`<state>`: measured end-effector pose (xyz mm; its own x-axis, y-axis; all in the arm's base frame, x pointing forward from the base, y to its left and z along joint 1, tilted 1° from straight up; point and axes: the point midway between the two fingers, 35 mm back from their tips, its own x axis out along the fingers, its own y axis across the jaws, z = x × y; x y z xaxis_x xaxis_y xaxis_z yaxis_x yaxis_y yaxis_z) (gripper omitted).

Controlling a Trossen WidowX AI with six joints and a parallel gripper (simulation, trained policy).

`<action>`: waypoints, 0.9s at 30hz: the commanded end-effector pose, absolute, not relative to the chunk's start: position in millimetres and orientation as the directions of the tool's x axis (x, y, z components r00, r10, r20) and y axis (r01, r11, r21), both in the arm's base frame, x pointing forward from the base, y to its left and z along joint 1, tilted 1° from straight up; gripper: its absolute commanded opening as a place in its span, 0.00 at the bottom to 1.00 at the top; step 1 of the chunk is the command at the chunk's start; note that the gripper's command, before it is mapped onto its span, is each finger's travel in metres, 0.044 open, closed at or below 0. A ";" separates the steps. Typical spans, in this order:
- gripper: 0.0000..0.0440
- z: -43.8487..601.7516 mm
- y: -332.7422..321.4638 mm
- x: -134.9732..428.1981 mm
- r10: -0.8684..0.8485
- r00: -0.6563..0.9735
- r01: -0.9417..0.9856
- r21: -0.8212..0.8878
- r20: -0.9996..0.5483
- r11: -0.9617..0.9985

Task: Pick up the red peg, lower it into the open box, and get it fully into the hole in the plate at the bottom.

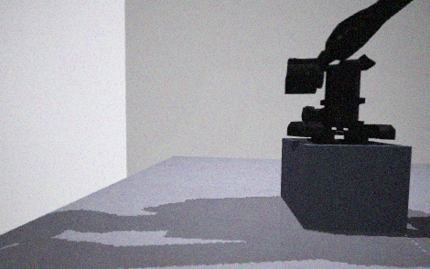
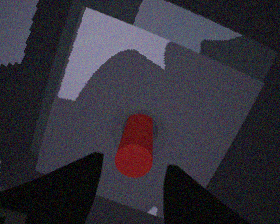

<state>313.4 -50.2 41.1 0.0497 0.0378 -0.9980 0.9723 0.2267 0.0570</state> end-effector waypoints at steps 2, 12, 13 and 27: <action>0.41 50.0 -52.3 317.2 0.093 0.047 0.975 0.065 -0.995 0.212; 0.48 67.5 -56.0 319.2 0.189 0.047 0.980 0.082 -0.981 0.181; 0.48 69.4 -56.4 319.6 0.197 0.049 0.980 0.085 -0.979 0.179; 0.52 94.9 -66.8 327.4 0.269 0.102 0.979 0.145 -0.958 0.145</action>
